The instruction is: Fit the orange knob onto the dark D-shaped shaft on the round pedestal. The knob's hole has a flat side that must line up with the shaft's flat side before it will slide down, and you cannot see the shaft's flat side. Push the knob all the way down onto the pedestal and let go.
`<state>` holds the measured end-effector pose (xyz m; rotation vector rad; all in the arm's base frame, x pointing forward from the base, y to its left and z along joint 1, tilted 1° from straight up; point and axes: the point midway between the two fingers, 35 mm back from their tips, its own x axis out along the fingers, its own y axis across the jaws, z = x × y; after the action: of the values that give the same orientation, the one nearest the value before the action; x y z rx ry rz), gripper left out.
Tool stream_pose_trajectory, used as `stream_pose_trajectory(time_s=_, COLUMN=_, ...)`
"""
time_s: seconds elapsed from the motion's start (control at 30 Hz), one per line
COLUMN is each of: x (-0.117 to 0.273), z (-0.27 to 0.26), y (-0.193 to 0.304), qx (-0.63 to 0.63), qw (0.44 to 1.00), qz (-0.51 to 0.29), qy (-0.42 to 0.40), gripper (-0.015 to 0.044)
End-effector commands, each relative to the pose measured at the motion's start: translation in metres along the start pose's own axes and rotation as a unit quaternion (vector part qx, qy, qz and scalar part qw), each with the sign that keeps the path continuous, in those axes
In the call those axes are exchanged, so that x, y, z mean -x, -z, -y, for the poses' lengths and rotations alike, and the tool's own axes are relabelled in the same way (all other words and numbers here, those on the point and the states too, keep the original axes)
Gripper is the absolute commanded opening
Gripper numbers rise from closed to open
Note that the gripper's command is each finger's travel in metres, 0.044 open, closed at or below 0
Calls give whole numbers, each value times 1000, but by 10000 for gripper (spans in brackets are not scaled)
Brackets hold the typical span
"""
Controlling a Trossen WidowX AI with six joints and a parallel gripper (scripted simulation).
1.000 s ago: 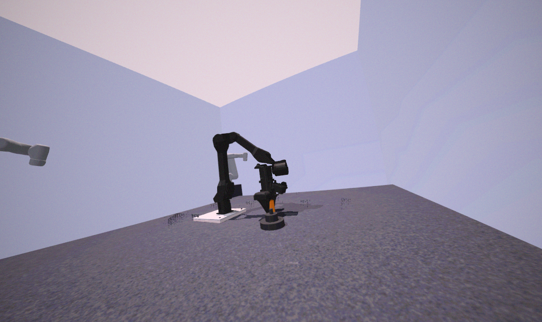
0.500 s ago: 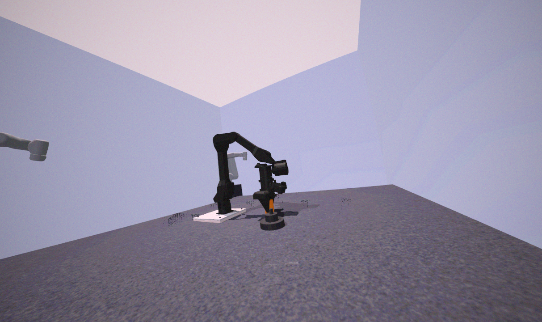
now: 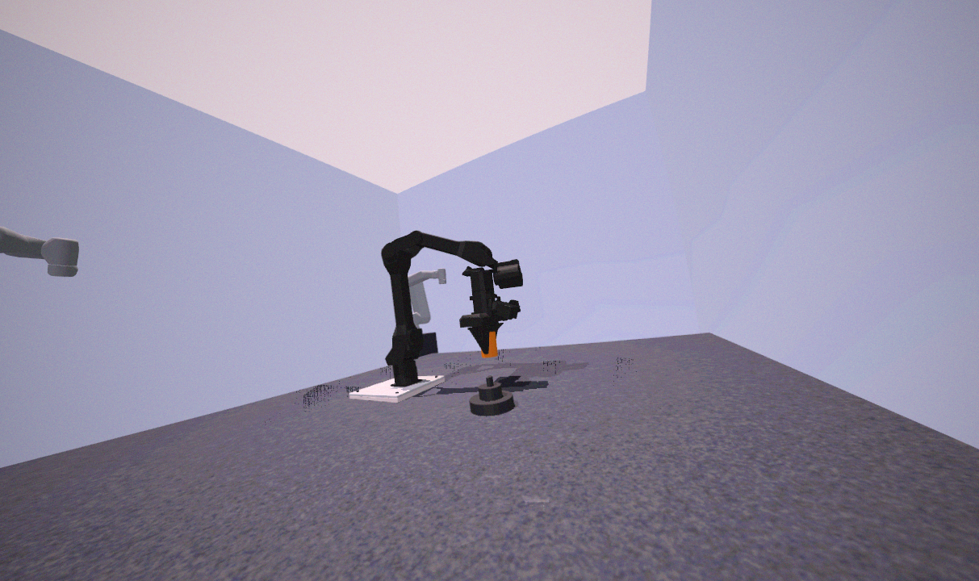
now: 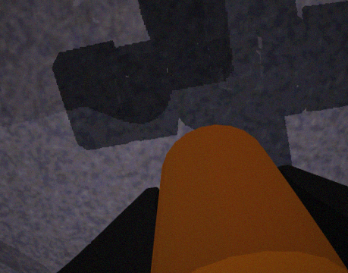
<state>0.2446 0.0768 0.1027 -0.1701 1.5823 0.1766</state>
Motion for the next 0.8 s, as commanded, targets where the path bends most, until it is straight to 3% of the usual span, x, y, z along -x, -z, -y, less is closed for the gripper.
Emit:
stream_pose_trajectory(time_s=0.0, x=22, z=-2, y=-2, qx=-1, qw=1000, qz=12, qy=0, gripper=0)
stream_pose_trajectory(time_s=0.3, x=65, z=-5, y=6, qx=-1, qw=1000, qz=12, qy=0, gripper=0)
stream_pose_trajectory(time_s=0.77, x=60, z=16, y=-9, qx=-1, qw=1000, qz=12, qy=1, gripper=0)
